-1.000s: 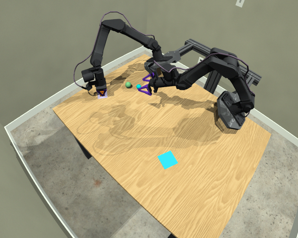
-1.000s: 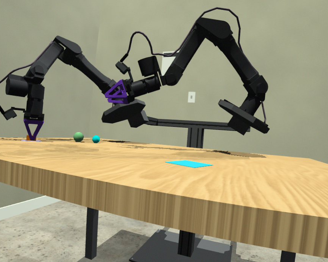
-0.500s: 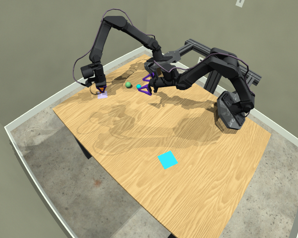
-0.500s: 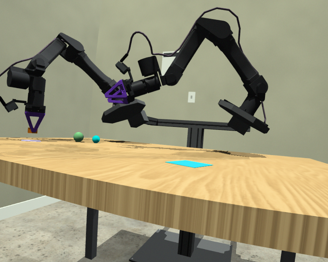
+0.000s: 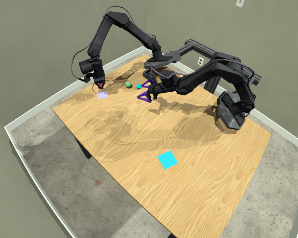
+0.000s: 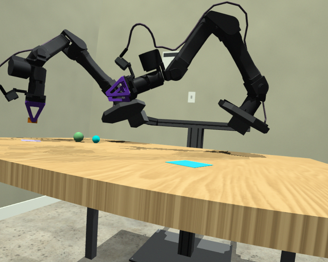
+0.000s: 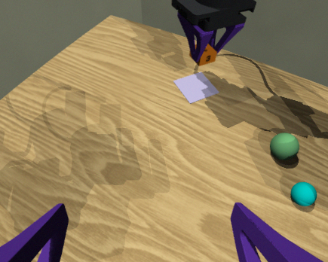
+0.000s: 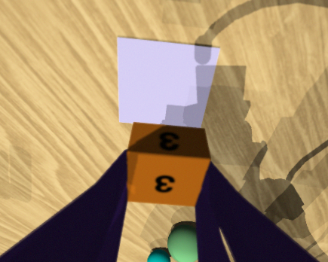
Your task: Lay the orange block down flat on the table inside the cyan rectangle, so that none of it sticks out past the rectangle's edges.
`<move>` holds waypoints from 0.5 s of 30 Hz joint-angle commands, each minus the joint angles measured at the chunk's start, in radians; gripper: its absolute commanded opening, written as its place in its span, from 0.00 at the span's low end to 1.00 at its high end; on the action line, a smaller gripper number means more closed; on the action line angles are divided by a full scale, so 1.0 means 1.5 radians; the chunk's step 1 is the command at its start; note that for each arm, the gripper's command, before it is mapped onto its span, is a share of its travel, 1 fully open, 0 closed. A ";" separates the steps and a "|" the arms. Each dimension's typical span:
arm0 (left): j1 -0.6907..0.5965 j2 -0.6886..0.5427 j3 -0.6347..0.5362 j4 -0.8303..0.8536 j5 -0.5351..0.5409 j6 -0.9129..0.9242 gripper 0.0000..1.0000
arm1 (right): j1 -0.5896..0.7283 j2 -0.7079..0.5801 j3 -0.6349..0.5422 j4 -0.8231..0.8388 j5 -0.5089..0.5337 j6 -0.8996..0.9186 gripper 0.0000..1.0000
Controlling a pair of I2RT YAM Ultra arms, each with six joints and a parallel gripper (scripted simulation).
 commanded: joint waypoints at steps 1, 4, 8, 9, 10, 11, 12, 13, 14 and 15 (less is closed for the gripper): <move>0.085 -0.081 -0.022 -0.057 0.017 0.044 1.00 | 0.010 -0.008 0.012 -0.014 0.005 0.009 0.27; 0.137 -0.124 -0.035 -0.082 0.025 0.061 1.00 | 0.010 -0.008 0.012 -0.014 0.005 0.010 0.27; 0.258 -0.226 -0.067 -0.137 0.044 0.095 1.00 | 0.010 -0.008 0.013 -0.014 0.005 0.010 0.27; 0.282 -0.247 -0.074 -0.149 0.047 0.102 1.00 | 0.010 -0.008 0.013 -0.014 0.005 0.010 0.27; 0.308 -0.271 -0.082 -0.162 0.051 0.110 1.00 | 0.010 -0.008 0.013 -0.015 0.005 0.010 0.27; 0.335 -0.295 -0.090 -0.175 0.055 0.118 1.00 | 0.010 -0.008 0.013 -0.015 0.005 0.010 0.27; 0.364 -0.320 -0.098 -0.188 0.059 0.126 1.00 | 0.010 -0.008 0.013 -0.015 0.005 0.010 0.27; 0.394 -0.345 -0.106 -0.202 0.063 0.135 1.00 | 0.006 -0.006 0.006 -0.006 0.001 0.005 0.27; 0.425 -0.371 -0.114 -0.215 0.067 0.143 1.00 | 0.006 -0.006 0.006 -0.006 0.001 0.005 0.27; 0.456 -0.397 -0.123 -0.228 0.071 0.152 1.00 | 0.006 -0.006 0.006 -0.006 0.001 0.005 0.27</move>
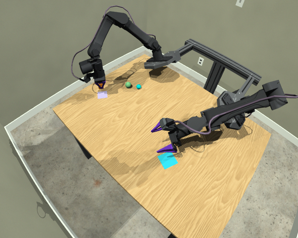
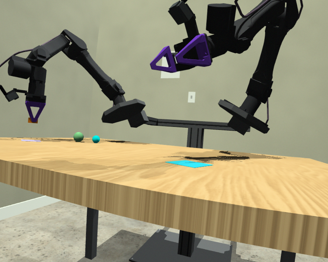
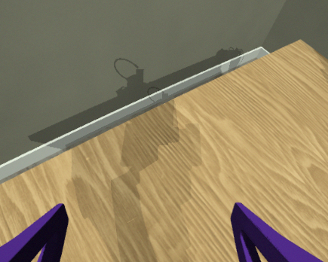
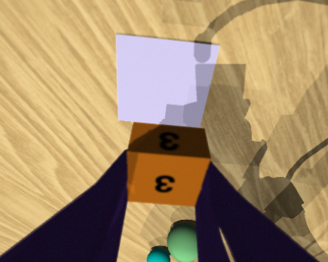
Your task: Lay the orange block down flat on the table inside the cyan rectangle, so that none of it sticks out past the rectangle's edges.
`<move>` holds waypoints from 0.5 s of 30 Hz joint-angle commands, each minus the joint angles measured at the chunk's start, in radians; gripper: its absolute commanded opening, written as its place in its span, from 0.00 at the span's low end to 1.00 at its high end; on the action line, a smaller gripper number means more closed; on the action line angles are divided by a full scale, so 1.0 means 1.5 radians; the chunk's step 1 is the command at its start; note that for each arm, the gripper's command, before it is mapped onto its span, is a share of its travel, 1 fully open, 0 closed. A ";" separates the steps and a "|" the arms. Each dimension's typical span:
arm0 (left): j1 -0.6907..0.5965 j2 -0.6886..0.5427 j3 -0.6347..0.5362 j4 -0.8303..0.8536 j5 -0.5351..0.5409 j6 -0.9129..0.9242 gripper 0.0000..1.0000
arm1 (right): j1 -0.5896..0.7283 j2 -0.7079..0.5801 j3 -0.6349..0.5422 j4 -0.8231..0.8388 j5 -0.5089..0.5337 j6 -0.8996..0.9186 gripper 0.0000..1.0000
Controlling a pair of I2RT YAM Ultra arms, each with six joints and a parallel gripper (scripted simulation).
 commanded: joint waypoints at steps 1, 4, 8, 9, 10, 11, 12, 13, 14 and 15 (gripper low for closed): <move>0.079 -0.086 -0.039 -0.090 0.028 0.050 1.00 | 0.006 -0.006 0.005 -0.002 0.001 0.003 0.27; 0.175 -0.168 -0.066 -0.131 0.040 0.076 1.00 | 0.006 -0.006 0.005 -0.002 0.001 0.003 0.27; 0.258 -0.244 -0.088 -0.175 0.056 0.103 1.00 | 0.006 -0.006 0.005 -0.002 0.001 0.003 0.27; 0.293 -0.272 -0.096 -0.187 0.058 0.110 1.00 | 0.006 -0.006 0.005 -0.002 0.001 0.003 0.27; 0.330 -0.301 -0.106 -0.199 0.060 0.117 1.00 | 0.006 -0.006 0.005 -0.002 0.001 0.003 0.27; 0.357 -0.325 -0.114 -0.212 0.062 0.124 1.00 | 0.006 -0.006 0.005 -0.002 0.001 0.003 0.27; 0.385 -0.349 -0.122 -0.224 0.065 0.132 1.00 | 0.006 -0.006 0.005 -0.002 0.001 0.003 0.27; 0.415 -0.376 -0.130 -0.237 0.068 0.140 1.00 | 0.006 -0.006 0.005 -0.002 0.001 0.003 0.27; 0.447 -0.403 -0.139 -0.250 0.071 0.148 1.00 | 0.006 -0.006 0.005 -0.002 0.001 0.003 0.27; 0.478 -0.432 -0.148 -0.263 0.074 0.157 1.00 | 0.006 -0.006 0.005 -0.002 0.001 0.003 0.27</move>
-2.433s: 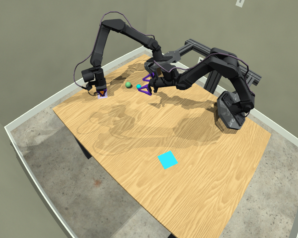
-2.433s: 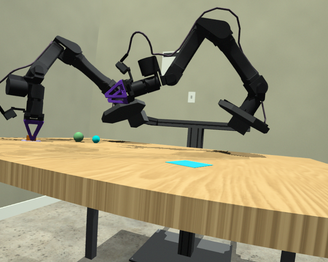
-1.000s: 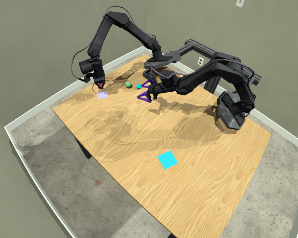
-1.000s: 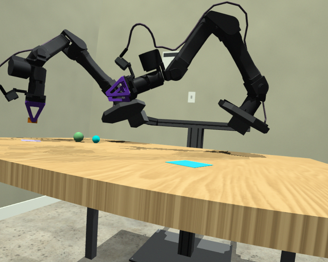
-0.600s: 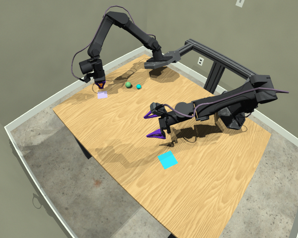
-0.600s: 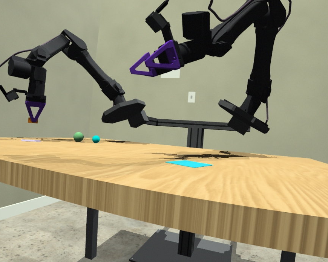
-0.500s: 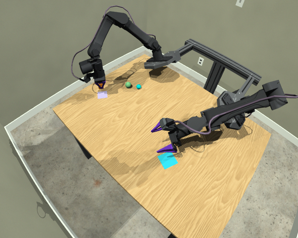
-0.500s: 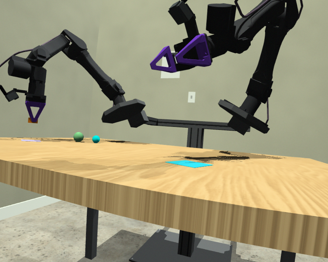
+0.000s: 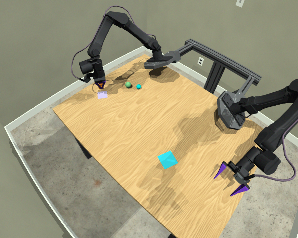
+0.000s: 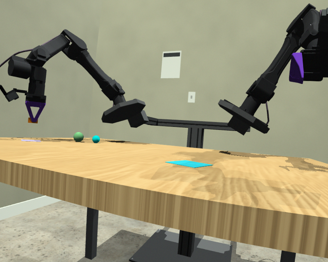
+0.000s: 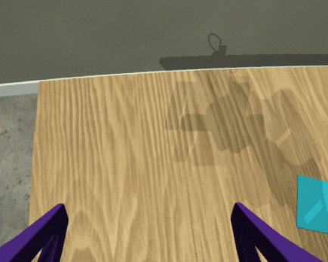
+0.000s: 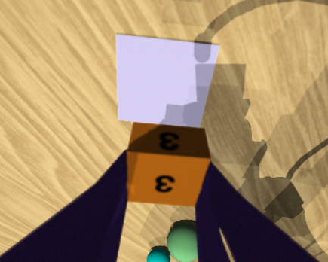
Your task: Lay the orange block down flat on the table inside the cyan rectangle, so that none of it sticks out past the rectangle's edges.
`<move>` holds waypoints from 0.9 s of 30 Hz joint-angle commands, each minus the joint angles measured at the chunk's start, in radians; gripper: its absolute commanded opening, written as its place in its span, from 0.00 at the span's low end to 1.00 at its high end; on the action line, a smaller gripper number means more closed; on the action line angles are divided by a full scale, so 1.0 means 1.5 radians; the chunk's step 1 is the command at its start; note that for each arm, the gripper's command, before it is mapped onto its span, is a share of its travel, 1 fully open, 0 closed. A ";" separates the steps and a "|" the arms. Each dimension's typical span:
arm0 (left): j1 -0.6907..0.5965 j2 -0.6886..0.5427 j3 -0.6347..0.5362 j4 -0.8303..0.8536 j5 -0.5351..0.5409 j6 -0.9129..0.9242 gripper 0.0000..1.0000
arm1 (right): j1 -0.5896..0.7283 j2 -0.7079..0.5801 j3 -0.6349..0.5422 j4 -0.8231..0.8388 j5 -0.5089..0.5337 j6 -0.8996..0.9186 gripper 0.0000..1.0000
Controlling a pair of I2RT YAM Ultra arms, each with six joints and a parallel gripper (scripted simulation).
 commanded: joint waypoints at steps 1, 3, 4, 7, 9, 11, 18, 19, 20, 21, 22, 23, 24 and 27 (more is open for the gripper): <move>0.081 -0.095 -0.037 -0.086 0.027 0.049 1.00 | 0.006 -0.006 0.005 -0.002 0.001 0.003 0.27; 0.138 -0.143 -0.050 -0.109 0.035 0.063 1.00 | 0.006 -0.006 0.005 -0.002 0.001 0.003 0.27; 0.159 -0.161 -0.054 -0.119 0.040 0.069 1.00 | 0.006 -0.006 0.005 -0.002 0.001 0.003 0.27; 0.196 -0.193 -0.060 -0.138 0.051 0.080 1.00 | 0.006 -0.006 0.005 -0.002 0.001 0.003 0.27; 0.196 -0.193 -0.060 -0.138 0.051 0.080 1.00 | 0.006 -0.006 0.005 -0.002 0.001 0.003 0.27; 0.197 -0.199 -0.058 -0.139 0.055 0.079 1.00 | 0.006 -0.006 0.005 -0.002 0.001 0.003 0.27; 0.196 -0.199 -0.058 -0.141 0.054 0.080 1.00 | 0.054 -0.025 -0.048 0.015 0.011 0.126 0.27; 0.196 -0.199 -0.058 -0.141 0.054 0.080 1.00 | 0.073 -0.029 -0.067 0.001 0.012 0.159 0.27; 0.196 -0.199 -0.058 -0.141 0.054 0.080 1.00 | 0.099 -0.032 -0.088 -0.002 0.005 0.199 0.27; 0.196 -0.199 -0.058 -0.141 0.054 0.080 1.00 | 0.125 -0.034 -0.110 -0.008 -0.001 0.244 0.27; 0.196 -0.199 -0.058 -0.141 0.054 0.080 1.00 | 0.143 -0.029 -0.126 -0.012 -0.003 0.281 0.27; 0.196 -0.199 -0.058 -0.141 0.054 0.080 1.00 | 0.166 -0.027 -0.139 -0.016 -0.006 0.316 0.27; 0.196 -0.199 -0.058 -0.141 0.054 0.080 1.00 | 0.192 -0.019 -0.150 -0.021 -0.008 0.350 0.27; 0.196 -0.199 -0.058 -0.141 0.054 0.080 1.00 | 0.240 -0.013 -0.145 -0.029 -0.016 0.395 0.27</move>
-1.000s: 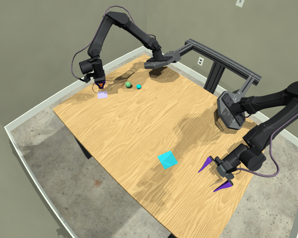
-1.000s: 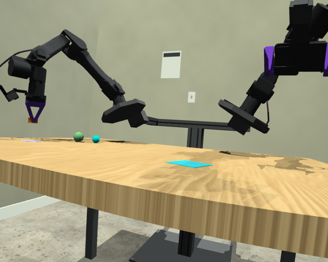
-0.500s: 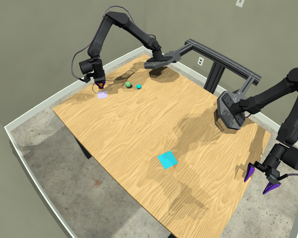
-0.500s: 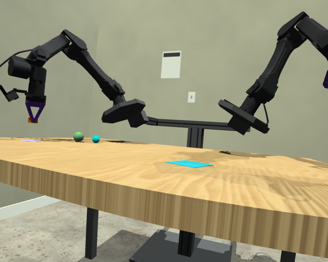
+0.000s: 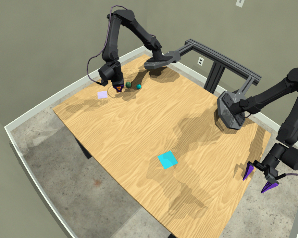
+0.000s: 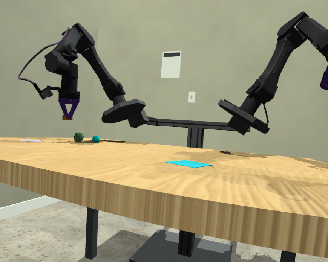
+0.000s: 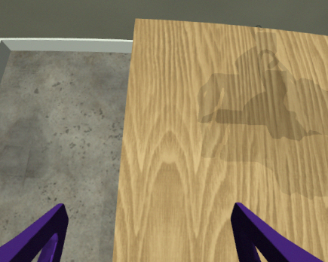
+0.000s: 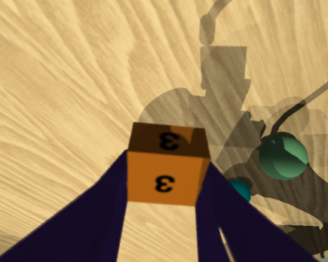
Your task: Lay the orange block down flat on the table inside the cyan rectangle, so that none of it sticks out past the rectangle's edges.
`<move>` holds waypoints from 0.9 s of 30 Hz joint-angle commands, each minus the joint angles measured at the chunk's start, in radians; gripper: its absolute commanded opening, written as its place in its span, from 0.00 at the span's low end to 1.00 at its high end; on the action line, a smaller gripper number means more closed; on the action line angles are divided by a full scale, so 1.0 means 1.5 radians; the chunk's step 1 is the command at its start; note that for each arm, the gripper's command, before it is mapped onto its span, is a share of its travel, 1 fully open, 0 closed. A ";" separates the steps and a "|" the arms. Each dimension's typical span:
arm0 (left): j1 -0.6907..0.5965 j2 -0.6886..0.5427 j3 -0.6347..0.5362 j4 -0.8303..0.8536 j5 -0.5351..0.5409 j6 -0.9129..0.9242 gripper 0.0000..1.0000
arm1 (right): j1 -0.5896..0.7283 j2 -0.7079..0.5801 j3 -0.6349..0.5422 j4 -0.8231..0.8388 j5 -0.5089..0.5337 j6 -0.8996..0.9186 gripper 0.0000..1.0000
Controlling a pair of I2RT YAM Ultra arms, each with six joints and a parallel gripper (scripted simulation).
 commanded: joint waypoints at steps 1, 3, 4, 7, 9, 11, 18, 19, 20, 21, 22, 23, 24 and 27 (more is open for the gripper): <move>-0.008 -0.013 -0.017 -0.015 0.012 0.008 1.00 | 0.075 0.005 0.001 -0.024 -0.013 0.139 0.27; -0.008 -0.013 -0.017 -0.015 0.012 0.008 1.00 | 0.137 0.022 0.006 -0.039 -0.023 0.200 0.27; -0.008 -0.013 -0.017 -0.015 0.012 0.008 1.00 | 0.162 0.033 0.011 -0.048 -0.027 0.230 0.27; -0.008 -0.008 -0.010 -0.015 0.007 0.008 1.00 | 0.253 0.072 0.039 -0.075 -0.043 0.308 0.27; -0.008 -0.008 -0.010 -0.015 0.007 0.008 1.00 | 0.317 0.103 0.069 -0.096 -0.055 0.354 0.27; -0.008 -0.008 -0.010 -0.015 0.007 0.008 1.00 | 0.379 0.137 0.108 -0.118 -0.068 0.394 0.27; -0.008 -0.008 -0.010 -0.015 0.007 0.008 1.00 | 0.468 0.224 0.232 -0.188 -0.090 0.463 0.27; -0.008 -0.008 -0.010 -0.015 0.007 0.008 1.00 | 0.476 0.234 0.247 -0.196 -0.092 0.469 0.27; -0.008 -0.008 -0.010 -0.015 0.007 0.008 1.00 | 0.483 0.244 0.261 -0.202 -0.094 0.474 0.27; -0.008 -0.008 -0.010 -0.015 0.007 0.008 1.00 | 0.492 0.254 0.277 -0.209 -0.097 0.479 0.27; -0.008 -0.008 -0.010 -0.015 0.007 0.008 1.00 | 0.498 0.263 0.290 -0.214 -0.099 0.483 0.27; -0.008 -0.008 -0.010 -0.015 0.007 0.008 1.00 | 0.502 0.269 0.300 -0.218 -0.100 0.485 0.27; -0.008 -0.008 -0.010 -0.015 0.007 0.008 1.00 | 0.504 0.274 0.308 -0.221 -0.101 0.486 0.27; -0.008 -0.008 -0.010 -0.015 0.007 0.008 1.00 | 0.509 0.284 0.324 -0.217 -0.095 0.482 0.27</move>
